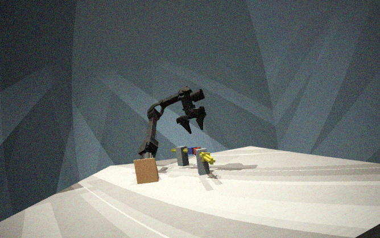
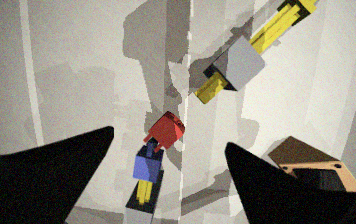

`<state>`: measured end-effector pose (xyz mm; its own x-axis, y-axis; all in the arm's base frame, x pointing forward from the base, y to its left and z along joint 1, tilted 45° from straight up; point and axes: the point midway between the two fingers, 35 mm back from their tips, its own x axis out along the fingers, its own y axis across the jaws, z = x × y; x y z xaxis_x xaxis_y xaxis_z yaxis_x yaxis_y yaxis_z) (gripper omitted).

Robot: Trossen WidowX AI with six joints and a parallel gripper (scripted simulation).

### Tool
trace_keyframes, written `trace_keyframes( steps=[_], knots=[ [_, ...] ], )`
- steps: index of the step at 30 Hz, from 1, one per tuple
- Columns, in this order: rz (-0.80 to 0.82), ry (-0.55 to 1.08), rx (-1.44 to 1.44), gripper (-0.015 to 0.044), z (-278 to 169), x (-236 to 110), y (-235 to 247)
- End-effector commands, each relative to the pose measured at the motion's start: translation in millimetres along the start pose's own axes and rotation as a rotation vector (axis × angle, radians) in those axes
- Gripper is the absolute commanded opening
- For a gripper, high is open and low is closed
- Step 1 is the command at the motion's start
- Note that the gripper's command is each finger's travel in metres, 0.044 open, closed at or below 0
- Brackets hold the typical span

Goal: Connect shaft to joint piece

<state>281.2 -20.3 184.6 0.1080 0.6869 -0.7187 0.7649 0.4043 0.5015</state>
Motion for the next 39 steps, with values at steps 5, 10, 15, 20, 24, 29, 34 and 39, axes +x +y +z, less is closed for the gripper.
trace_keyframes(
  steps=[5, 10, 15, 20, 24, 29, 34, 39],
  knots=[
    [-0.05, 0.074, 0.265, 0.044, 24.6, 19.7, -19.0],
    [-0.082, 0.116, 0.424, 0.044, 36.9, 31.5, -30.6],
    [-0.119, 0.157, 0.583, 0.044, 47.7, 43.5, -43.1],
    [-0.131, 0.168, 0.629, 0.044, 50.6, 47.1, -46.8],
    [-0.131, 0.168, 0.629, 0.044, 50.6, 47.1, -46.8],
    [-0.131, 0.168, 0.629, 0.044, 50.6, 47.1, -46.8],
    [-0.122, 0.165, 0.509, 0.044, 66.5, 45.8, -52.1],
    [-0.111, 0.161, 0.337, 0.044, 89.1, 44.4, -61.2]
  ],
)
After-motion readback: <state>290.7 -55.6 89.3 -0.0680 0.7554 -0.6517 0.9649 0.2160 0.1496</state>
